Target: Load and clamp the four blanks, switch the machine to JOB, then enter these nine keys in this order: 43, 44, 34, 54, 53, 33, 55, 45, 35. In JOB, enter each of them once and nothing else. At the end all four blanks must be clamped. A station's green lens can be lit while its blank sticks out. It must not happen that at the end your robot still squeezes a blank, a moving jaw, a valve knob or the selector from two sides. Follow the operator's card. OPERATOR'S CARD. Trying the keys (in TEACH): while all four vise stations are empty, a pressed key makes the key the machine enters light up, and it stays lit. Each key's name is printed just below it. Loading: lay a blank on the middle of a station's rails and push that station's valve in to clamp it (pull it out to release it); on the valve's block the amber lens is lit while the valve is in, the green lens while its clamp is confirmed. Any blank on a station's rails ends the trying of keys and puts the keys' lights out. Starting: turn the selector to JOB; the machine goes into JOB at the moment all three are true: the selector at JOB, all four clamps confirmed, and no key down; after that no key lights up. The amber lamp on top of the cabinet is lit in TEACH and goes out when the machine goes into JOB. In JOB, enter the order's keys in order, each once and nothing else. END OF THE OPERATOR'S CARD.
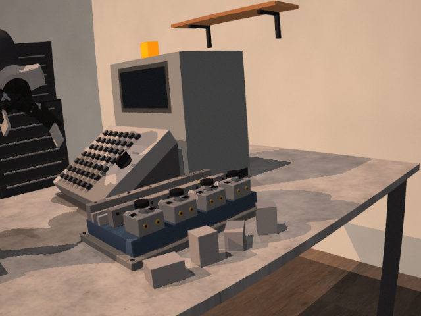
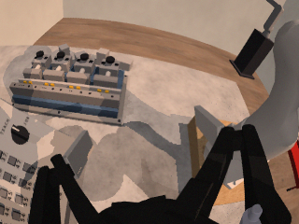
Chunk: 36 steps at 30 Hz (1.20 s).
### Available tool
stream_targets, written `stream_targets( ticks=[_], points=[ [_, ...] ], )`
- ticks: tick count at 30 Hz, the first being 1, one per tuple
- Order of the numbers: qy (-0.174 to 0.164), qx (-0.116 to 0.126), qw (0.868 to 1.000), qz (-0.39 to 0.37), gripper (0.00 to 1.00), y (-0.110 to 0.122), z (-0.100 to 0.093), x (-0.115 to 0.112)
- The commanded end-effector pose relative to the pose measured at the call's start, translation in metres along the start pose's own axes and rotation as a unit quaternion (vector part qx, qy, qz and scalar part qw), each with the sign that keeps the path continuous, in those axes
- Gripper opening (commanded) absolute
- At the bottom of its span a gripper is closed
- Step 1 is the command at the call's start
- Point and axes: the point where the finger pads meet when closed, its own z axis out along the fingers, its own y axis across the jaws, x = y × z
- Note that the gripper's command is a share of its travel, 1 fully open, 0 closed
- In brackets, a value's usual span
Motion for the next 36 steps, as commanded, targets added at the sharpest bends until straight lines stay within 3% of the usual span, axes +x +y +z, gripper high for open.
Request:
stream_targets(
  ticks=[1,19,22,29,36],
  points=[
    [0.0,0.0,1.0,0.0,1.0,0.0,0.0,0.0],
    [0.0,0.0,1.0,0.0,1.0,0.0,-0.001,0.001],
    [0.0,0.0,1.0,0.0,1.0,0.006,-0.009,0.011],
    [0.0,0.0,1.0,0.0,1.0,0.029,-0.047,0.059],
    [0.002,0.002,1.0,-0.004,1.0,0.031,-0.051,0.064]
  ],
)
